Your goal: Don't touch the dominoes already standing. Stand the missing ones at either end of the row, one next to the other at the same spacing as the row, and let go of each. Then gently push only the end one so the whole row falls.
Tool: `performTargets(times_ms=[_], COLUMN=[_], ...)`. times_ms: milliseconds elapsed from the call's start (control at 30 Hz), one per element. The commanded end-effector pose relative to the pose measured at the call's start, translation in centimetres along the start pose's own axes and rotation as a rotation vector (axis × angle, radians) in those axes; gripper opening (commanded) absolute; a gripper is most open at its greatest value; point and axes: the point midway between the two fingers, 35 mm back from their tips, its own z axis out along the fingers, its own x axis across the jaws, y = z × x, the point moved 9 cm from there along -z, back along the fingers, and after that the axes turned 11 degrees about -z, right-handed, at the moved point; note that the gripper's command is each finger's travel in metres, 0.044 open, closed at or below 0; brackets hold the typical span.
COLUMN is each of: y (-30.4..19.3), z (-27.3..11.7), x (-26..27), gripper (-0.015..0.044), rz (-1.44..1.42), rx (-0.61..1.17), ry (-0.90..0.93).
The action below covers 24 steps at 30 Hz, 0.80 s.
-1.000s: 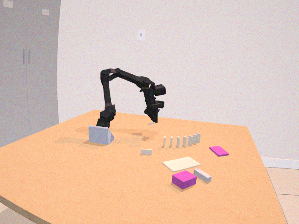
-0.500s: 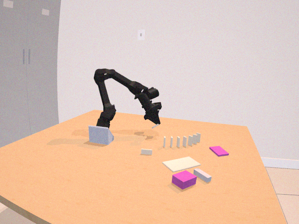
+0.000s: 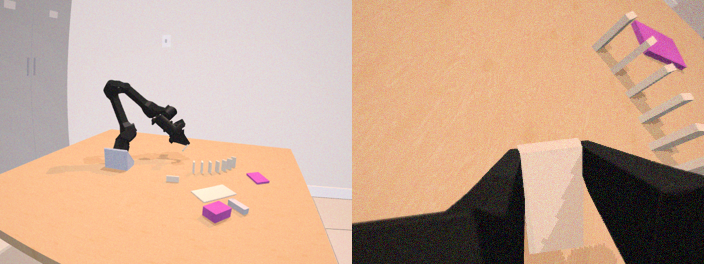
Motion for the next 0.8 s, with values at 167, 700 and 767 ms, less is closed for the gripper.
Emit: performTargets(times_ms=[167,700,767], y=[-1.3,-4.1,-4.5], z=[-1.0,-3.2,-3.5], x=[0.9,1.5,1.4], gripper=[0.0107,0.0107,0.0107], rz=[0.096,0.364,0.406], rx=[-0.18,-0.481,-0.515], ry=[-0.035,-0.042,-0.039])
